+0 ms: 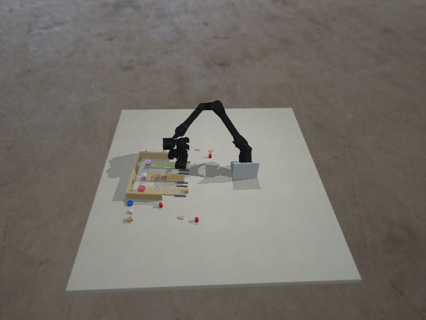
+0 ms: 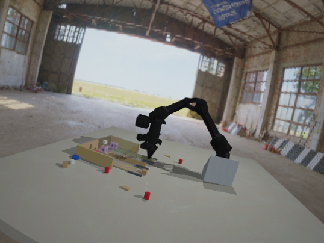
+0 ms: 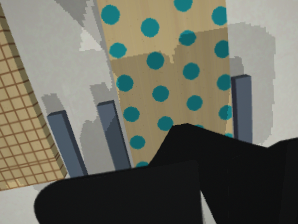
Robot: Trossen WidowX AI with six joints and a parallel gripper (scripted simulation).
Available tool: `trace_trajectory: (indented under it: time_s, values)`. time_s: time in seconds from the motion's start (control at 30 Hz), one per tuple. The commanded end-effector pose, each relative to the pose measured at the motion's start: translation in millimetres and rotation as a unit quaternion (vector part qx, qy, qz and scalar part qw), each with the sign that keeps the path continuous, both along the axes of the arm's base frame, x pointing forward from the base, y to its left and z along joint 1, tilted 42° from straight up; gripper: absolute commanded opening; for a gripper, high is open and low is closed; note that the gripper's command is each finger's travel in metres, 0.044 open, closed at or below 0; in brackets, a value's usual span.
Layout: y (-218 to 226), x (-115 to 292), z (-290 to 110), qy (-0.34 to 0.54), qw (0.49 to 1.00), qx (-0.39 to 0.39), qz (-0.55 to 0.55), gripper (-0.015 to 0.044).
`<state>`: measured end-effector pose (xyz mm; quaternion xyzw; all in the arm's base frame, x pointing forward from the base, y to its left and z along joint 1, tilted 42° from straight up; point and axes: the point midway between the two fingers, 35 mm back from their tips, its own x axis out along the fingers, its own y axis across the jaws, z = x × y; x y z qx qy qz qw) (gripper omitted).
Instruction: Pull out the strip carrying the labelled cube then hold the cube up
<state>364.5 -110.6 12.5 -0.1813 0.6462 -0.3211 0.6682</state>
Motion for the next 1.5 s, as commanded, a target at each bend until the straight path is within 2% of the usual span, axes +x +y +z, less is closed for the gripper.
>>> trace_trajectory:
  time_s: [0.0,1.47]
  values:
    - [-0.5,-0.6,-0.7,0.002,1.000,-0.002,0.002,0.0000]
    - [-2.0,-4.5,-3.6,0.002,1.000,-0.002,0.002,0.0000]
